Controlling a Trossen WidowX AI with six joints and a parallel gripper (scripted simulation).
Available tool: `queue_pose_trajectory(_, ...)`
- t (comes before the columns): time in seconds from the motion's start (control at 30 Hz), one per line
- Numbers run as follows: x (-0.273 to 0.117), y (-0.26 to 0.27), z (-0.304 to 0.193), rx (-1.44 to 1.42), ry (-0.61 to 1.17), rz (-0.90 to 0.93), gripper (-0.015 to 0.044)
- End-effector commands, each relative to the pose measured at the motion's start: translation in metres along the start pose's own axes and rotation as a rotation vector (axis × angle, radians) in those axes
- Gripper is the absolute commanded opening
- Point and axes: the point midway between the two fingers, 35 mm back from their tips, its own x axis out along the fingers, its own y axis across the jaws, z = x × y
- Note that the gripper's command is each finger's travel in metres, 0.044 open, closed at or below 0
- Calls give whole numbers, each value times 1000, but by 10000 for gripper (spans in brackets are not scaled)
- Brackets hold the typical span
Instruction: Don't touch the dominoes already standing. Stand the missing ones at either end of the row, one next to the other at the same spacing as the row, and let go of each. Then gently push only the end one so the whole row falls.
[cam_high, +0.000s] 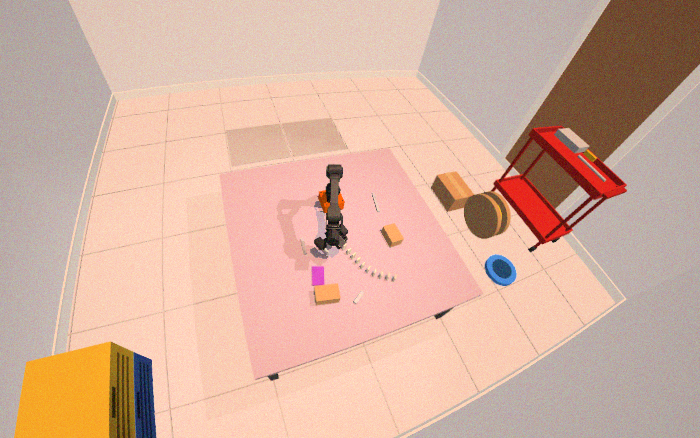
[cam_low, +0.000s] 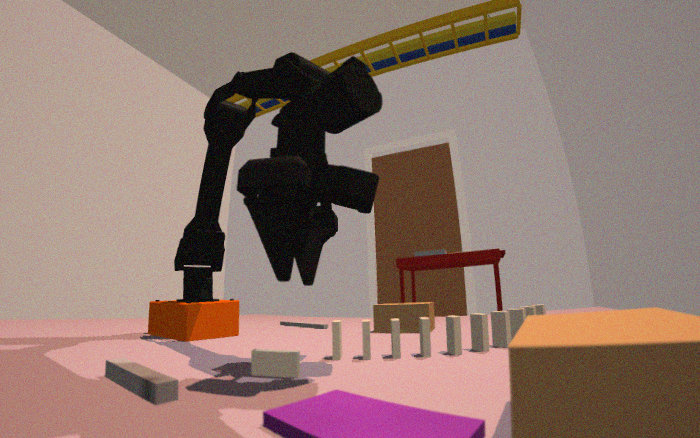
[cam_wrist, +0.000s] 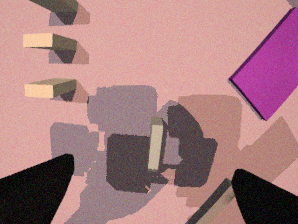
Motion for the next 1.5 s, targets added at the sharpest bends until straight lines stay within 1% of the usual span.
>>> queue_pose_trajectory(0.0, 11, -4, -4, -24, 4, 5, 440)
queue_pose_trajectory(0.1, 18, -4, -3, -23, 4, 5, 440)
queue_pose_trajectory(0.23, 61, -4, -4, -22, 6, 5, 440)
queue_pose_trajectory(0.3, 74, -4, -4, -24, 4, 5, 440)
queue_pose_trajectory(0.8, 90, -4, -5, -24, 4, 5, 440)
queue_pose_trajectory(1.07, 91, -4, -5, -24, 4, 5, 440)
queue_pose_trajectory(1.47, 91, -4, -5, -24, 4, 5, 125)
